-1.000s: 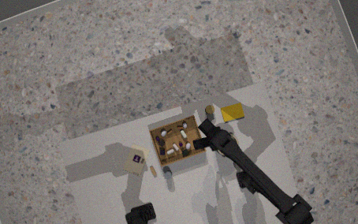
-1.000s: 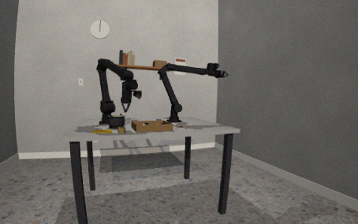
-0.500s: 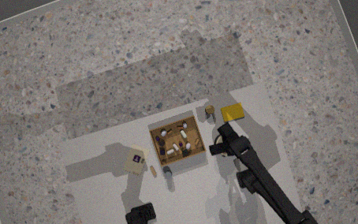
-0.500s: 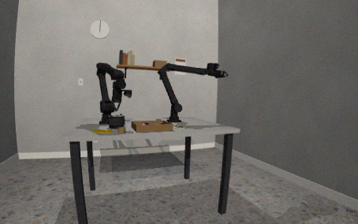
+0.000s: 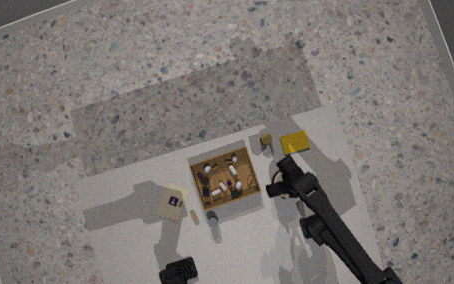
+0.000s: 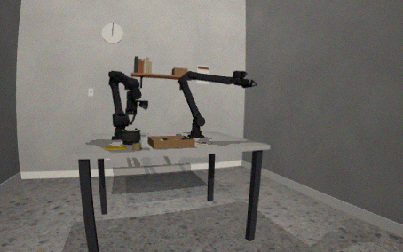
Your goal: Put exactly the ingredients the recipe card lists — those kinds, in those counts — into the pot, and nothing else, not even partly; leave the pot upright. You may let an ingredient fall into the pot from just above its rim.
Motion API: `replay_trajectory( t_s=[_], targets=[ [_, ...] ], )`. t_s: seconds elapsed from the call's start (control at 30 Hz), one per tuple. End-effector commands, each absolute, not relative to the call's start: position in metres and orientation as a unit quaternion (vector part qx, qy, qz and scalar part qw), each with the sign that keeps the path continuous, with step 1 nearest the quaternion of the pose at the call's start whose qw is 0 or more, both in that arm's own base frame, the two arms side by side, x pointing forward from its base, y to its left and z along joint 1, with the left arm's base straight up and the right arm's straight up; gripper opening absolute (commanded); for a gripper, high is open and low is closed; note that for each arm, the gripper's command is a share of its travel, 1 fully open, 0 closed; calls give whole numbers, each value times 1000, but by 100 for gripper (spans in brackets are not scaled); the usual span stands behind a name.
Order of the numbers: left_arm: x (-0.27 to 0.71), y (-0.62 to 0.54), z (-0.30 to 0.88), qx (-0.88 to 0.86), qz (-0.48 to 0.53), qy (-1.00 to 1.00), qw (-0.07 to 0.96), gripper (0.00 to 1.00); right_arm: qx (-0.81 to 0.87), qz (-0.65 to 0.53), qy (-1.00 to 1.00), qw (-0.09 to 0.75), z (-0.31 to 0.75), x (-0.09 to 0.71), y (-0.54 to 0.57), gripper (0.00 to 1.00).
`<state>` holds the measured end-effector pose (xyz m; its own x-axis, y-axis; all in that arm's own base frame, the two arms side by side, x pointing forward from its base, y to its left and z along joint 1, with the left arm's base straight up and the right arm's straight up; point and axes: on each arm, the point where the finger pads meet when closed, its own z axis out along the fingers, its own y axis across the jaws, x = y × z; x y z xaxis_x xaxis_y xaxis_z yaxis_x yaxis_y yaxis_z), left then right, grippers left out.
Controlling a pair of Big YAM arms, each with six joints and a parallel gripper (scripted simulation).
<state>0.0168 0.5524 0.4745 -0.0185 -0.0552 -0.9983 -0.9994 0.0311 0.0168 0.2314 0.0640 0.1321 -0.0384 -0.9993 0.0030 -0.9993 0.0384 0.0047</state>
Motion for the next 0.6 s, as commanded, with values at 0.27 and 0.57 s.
replay_trajectory(
  t_s=[0.27, 0.57],
  targets=[
    [8, 545, 501, -497, 497, 503, 503, 100, 694, 13, -719, -25, 152, 255, 75, 0],
    [8, 545, 501, -497, 497, 503, 503, 100, 694, 14, -719, -28, 154, 257, 77, 0]
  ],
)
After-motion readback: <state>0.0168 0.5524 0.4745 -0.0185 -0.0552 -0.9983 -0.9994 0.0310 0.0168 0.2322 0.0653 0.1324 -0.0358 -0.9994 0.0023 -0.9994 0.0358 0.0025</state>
